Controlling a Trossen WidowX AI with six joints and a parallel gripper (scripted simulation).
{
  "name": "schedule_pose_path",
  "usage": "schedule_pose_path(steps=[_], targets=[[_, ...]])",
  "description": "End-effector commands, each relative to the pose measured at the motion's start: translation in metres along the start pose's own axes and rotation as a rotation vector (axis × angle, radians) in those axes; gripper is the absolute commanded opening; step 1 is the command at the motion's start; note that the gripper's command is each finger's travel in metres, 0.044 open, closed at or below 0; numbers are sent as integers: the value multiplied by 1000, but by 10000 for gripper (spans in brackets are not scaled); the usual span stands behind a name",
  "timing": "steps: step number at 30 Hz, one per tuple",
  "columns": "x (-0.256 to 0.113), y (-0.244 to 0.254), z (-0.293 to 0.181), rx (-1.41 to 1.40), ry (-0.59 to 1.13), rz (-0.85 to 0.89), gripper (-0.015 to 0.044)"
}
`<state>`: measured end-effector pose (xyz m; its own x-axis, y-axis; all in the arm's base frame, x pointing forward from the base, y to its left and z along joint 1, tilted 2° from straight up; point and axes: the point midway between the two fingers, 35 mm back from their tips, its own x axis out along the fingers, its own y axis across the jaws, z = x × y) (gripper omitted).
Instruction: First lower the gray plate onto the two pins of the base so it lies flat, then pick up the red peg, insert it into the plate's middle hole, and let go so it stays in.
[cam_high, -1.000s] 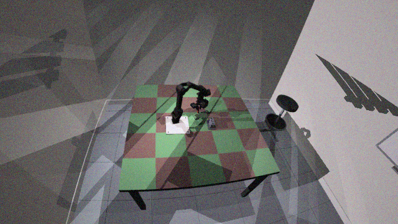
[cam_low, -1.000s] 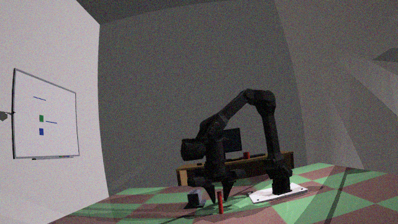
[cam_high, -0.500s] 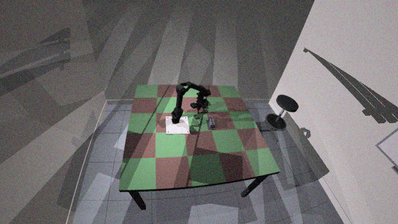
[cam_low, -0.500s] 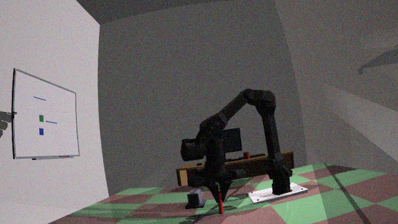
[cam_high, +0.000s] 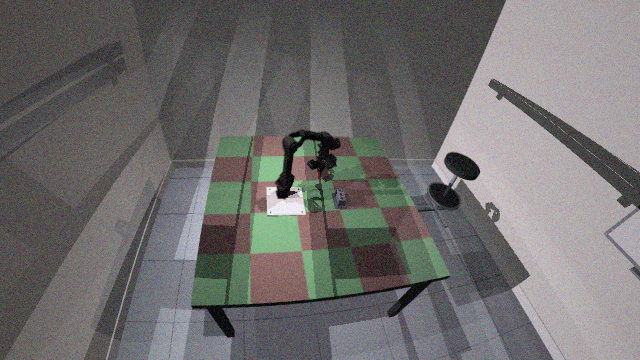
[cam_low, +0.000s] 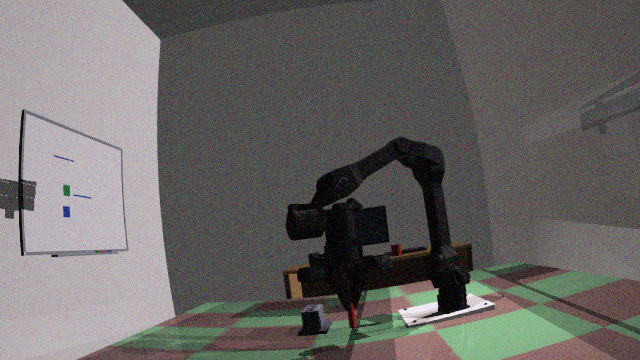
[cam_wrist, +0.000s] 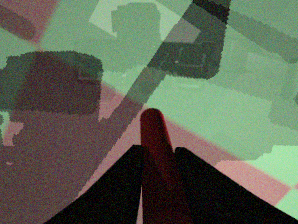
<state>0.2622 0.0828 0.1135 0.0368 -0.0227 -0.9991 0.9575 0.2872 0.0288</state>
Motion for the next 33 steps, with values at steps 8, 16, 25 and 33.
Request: schedule_pose_path(steps=[8,16,25,33], targets=[[-39,3,0,6,1,8,0],[-33,6,11,0,0,2,0],[-34,14,34,-5,0,8,0],[-35,20,55,-10,0,14,0]])
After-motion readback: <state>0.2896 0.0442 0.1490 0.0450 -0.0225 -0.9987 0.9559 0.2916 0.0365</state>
